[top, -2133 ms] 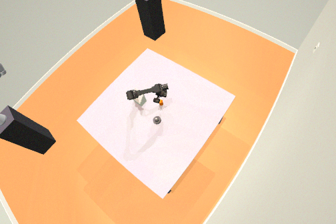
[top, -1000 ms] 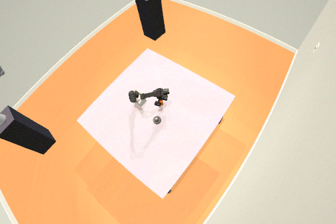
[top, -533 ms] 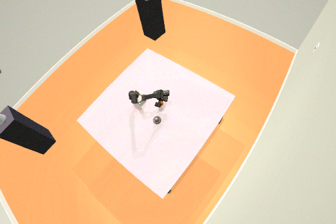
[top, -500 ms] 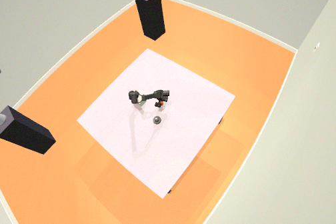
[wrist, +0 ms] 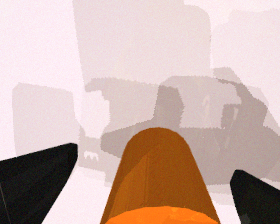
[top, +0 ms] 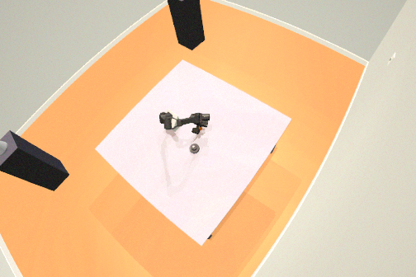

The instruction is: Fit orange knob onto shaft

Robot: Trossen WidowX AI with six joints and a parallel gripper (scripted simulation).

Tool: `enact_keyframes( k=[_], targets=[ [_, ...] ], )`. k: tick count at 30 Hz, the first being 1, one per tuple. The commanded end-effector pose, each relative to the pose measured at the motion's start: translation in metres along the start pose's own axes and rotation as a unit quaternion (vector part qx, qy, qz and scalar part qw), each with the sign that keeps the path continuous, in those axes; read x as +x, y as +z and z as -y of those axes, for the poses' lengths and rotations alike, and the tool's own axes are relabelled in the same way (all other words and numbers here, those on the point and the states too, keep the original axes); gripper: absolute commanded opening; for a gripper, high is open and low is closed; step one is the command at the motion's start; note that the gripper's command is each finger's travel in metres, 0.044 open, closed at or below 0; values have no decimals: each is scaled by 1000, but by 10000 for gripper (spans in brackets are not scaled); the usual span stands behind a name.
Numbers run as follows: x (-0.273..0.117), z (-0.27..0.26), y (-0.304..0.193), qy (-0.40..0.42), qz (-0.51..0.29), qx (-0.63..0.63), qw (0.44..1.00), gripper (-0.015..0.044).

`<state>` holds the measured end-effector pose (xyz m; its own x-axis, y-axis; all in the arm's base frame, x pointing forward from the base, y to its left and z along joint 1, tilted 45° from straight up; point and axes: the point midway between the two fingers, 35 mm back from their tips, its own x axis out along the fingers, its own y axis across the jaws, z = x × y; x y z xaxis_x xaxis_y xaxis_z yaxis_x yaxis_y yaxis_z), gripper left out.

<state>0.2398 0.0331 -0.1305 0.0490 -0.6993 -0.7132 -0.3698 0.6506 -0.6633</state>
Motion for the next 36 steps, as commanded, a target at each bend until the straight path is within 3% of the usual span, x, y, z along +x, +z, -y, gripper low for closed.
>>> enact_keyframes(
  k=[1, 8, 14, 19, 36],
  targets=[
    [4, 0, -2, -2, -3, -4, 1000, 361],
    [4, 0, -2, -2, -3, -4, 1000, 177],
    [4, 0, -2, -2, -3, -4, 1000, 138],
    [-13, -1, 2, 0, -1, -4, 1000, 6],
    [-136, -1, -1, 1, -2, -5, 1000, 0]
  ],
)
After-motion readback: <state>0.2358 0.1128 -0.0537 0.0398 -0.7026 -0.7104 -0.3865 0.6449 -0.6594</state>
